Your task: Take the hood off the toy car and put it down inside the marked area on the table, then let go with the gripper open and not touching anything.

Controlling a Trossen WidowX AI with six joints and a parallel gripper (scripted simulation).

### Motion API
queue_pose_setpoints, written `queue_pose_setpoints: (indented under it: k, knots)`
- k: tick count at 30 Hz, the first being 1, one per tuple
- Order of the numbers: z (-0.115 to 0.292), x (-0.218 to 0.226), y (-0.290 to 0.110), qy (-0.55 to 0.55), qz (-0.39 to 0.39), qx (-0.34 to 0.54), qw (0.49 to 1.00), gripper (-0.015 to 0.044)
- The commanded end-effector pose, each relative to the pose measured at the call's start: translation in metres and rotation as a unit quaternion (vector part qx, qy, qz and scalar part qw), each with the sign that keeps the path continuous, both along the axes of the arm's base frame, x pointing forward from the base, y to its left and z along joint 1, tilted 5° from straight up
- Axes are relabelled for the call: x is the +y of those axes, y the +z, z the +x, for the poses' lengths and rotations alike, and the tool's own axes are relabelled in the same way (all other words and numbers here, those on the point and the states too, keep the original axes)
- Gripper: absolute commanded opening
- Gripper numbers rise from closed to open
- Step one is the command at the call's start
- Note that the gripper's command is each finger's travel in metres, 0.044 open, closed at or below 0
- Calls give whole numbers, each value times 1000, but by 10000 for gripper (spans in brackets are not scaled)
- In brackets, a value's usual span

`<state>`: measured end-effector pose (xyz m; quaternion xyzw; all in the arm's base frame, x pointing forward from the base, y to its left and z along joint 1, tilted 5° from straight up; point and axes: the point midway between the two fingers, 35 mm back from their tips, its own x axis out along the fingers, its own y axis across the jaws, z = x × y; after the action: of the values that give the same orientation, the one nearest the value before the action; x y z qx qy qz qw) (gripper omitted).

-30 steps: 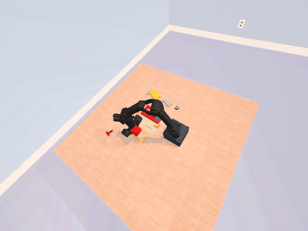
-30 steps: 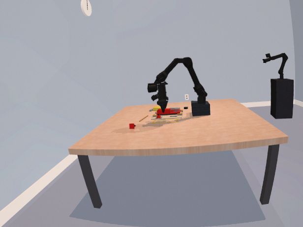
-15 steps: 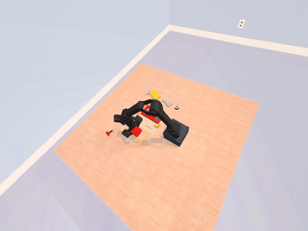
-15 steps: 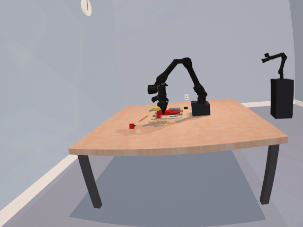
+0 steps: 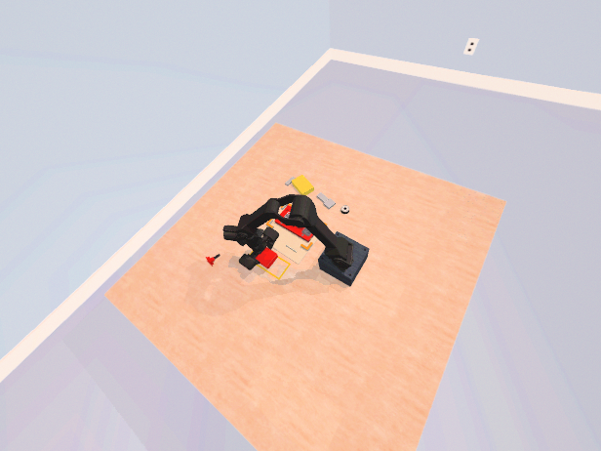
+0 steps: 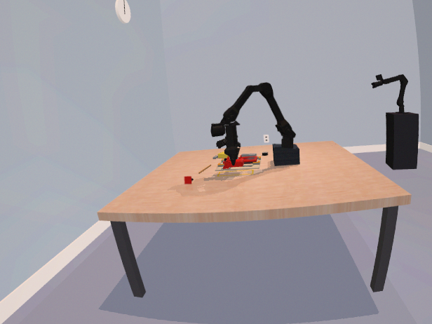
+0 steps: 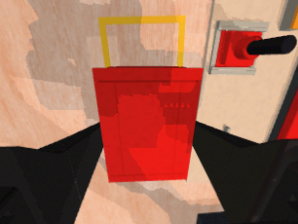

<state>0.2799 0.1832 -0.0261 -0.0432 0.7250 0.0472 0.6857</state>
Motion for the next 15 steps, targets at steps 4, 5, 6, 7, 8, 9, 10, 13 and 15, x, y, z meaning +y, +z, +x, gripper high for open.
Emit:
queue_pose_setpoints:
  k: [4,5,6,7,8,9,10,13,15]
  knots:
    - [-2,0,-7,-3,1,2,1000,0]
    - [-2,0,-8,-3,1,2,1000,0]
    - [-2,0,-8,-3,1,2,1000,0]
    - [-2,0,-9,-3,1,2,1000,0]
    - [-2,0,-10,-3,1,2,1000,0]
    - [-2,0,-11,-3,1,2,1000,0]
    - [-2,0,-12,-3,1,2,1000,0]
    - [-3,0,-14,-3,1,2,1000,0]
    - [-3,0,-15,-3,1,2,1000,0]
